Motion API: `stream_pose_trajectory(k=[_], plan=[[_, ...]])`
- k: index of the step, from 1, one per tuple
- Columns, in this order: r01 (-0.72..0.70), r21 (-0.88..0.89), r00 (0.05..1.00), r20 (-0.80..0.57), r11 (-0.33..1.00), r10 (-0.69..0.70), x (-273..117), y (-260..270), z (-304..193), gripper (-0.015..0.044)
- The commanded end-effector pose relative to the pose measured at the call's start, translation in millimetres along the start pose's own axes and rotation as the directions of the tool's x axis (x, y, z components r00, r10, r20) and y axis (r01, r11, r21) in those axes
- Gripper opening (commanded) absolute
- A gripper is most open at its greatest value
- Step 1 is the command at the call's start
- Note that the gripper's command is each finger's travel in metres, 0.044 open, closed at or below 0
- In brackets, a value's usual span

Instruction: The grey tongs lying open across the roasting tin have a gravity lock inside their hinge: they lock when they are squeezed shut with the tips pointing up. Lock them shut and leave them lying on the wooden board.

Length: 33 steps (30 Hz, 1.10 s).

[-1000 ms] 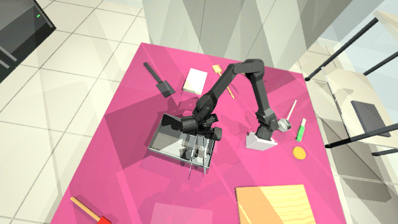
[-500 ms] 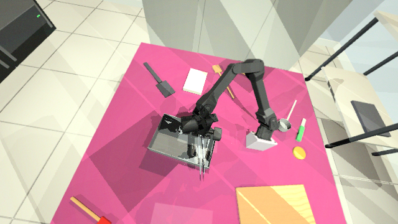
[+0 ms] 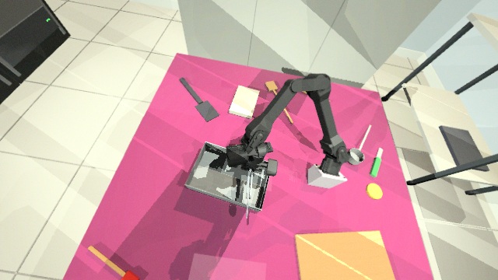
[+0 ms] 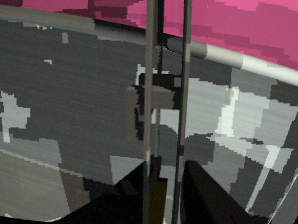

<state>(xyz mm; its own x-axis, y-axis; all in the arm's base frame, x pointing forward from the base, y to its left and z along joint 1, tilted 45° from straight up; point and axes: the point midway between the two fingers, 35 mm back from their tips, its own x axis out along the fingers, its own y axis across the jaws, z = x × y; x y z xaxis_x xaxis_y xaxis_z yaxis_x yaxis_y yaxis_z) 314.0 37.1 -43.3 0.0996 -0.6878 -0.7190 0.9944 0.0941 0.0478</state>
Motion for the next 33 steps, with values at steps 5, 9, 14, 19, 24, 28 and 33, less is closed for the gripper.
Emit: stream_pose_trajectory(k=[5, 9, 14, 19, 24, 28, 33], plan=[[-0.003, 0.001, 1.0, -0.004, 1.0, 0.003, -26.5, 4.9, -2.7, -0.015], [-0.002, -0.004, 1.0, -0.006, 1.0, 0.002, -84.4, 5.7, -4.4, -0.015], [-0.001, -0.006, 1.0, 0.001, 1.0, 0.001, -127.5, -0.4, -1.4, -0.015], [-0.001, -0.006, 1.0, 0.001, 1.0, 0.001, -127.5, -0.4, -1.4, -0.015], [0.001, -0.016, 1.0, 0.005, 1.0, -0.001, -125.1, -0.6, -2.0, -0.015], [-0.001, -0.068, 1.0, -0.004, 0.998, 0.001, -128.3, -4.1, -20.0, -0.015], [-0.007, -0.176, 1.0, -0.021, 0.984, 0.003, -133.6, -15.2, -58.7, -0.015]])
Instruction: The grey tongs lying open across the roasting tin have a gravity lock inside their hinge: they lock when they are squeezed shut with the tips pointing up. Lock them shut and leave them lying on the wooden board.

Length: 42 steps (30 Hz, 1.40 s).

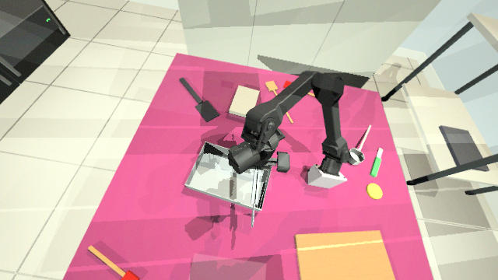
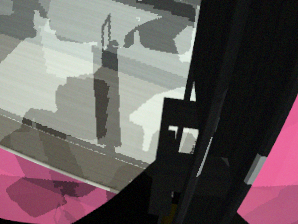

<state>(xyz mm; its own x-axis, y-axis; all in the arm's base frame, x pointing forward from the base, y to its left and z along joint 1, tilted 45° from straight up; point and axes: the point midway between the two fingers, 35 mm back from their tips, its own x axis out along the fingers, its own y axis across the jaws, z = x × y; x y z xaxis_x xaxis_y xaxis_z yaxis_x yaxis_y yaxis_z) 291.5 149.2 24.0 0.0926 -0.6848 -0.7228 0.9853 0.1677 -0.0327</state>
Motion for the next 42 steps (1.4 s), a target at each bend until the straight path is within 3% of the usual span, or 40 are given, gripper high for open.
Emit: stream_pose_trajectory(k=[1, 25, 42], plan=[[-0.014, -0.091, 1.0, -0.017, 0.996, 0.012, -6.7, -5.9, -32.5, -0.015], [-0.013, -0.575, 1.0, -0.014, 0.818, 0.006, -4.7, -96.7, -202.1, -0.015], [-0.029, -0.736, 0.999, -0.033, 0.676, 0.007, -14.3, -163.0, -245.5, -0.015]])
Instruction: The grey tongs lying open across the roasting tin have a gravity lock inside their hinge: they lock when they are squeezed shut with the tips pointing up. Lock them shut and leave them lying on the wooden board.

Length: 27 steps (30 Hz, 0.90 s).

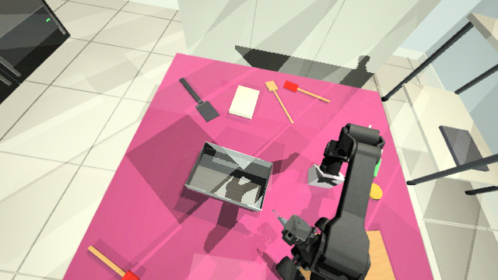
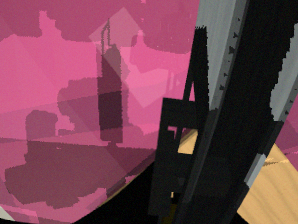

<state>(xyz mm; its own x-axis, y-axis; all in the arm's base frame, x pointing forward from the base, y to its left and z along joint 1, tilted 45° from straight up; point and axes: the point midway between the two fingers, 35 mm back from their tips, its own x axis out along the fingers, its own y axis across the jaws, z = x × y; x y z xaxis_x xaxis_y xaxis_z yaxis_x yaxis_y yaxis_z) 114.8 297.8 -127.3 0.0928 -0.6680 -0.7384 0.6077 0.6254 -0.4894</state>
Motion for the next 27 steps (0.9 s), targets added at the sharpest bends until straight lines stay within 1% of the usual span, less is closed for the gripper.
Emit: stream_pose_trajectory(k=[1, 14, 27], plan=[[-0.011, -0.08, 1.0, -0.007, 0.997, 0.01, -6.3, -8.9, -27.3, -0.015], [-0.02, -0.319, 1.0, -0.02, 0.948, 0.014, -11.7, -52.3, -111.2, -0.015], [-0.005, -0.534, 1.0, -0.013, 0.845, -0.002, -2.9, -112.6, -184.4, -0.015]])
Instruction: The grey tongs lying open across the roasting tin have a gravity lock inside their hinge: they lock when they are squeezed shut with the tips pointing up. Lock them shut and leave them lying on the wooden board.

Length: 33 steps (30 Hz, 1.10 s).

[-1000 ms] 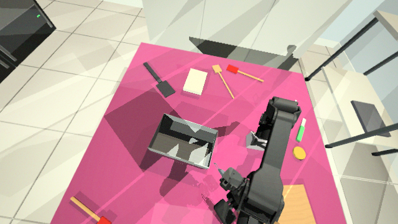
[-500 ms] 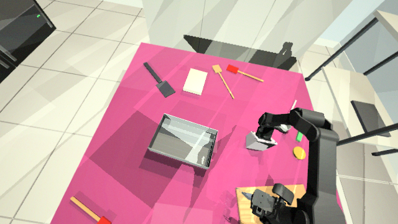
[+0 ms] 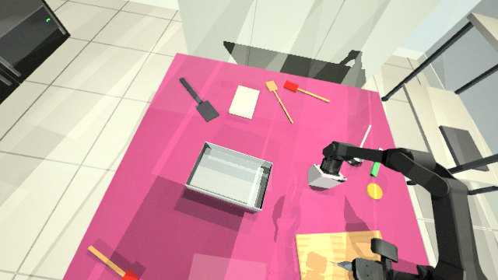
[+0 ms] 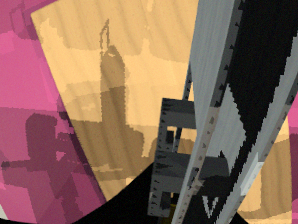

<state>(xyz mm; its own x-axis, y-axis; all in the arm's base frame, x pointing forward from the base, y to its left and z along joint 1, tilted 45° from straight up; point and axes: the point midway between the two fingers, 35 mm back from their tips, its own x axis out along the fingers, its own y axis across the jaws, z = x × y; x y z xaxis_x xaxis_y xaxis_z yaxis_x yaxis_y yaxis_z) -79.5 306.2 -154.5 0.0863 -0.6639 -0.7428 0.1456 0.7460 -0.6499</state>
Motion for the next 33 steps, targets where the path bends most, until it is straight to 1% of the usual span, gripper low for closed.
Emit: stream_pose_trajectory(k=[1, 6, 11, 14, 18, 23, 28, 33], plan=[[0.003, -0.072, 1.0, -0.005, 0.997, -0.003, 2.0, -6.1, -26.5, -0.015], [0.015, -0.149, 1.0, -0.002, 0.989, -0.015, 8.8, -16.4, -55.8, -0.015], [0.015, -0.152, 1.0, -0.002, 0.988, -0.016, 9.1, -16.9, -56.9, -0.015], [0.029, -0.153, 0.999, -0.041, 0.988, -0.035, 11.7, -16.8, -55.6, -0.015], [0.067, -0.162, 0.98, -0.176, 0.985, -0.095, 18.9, -16.8, -52.2, -0.015], [0.098, -0.179, 0.914, -0.372, 0.979, -0.16, 25.4, -16.9, -47.9, -0.015], [0.102, -0.192, 0.807, -0.558, 0.976, -0.194, 27.4, -16.3, -43.5, -0.015], [0.083, -0.192, 0.661, -0.724, 0.978, -0.199, 25.2, -15.0, -37.5, -0.015]])
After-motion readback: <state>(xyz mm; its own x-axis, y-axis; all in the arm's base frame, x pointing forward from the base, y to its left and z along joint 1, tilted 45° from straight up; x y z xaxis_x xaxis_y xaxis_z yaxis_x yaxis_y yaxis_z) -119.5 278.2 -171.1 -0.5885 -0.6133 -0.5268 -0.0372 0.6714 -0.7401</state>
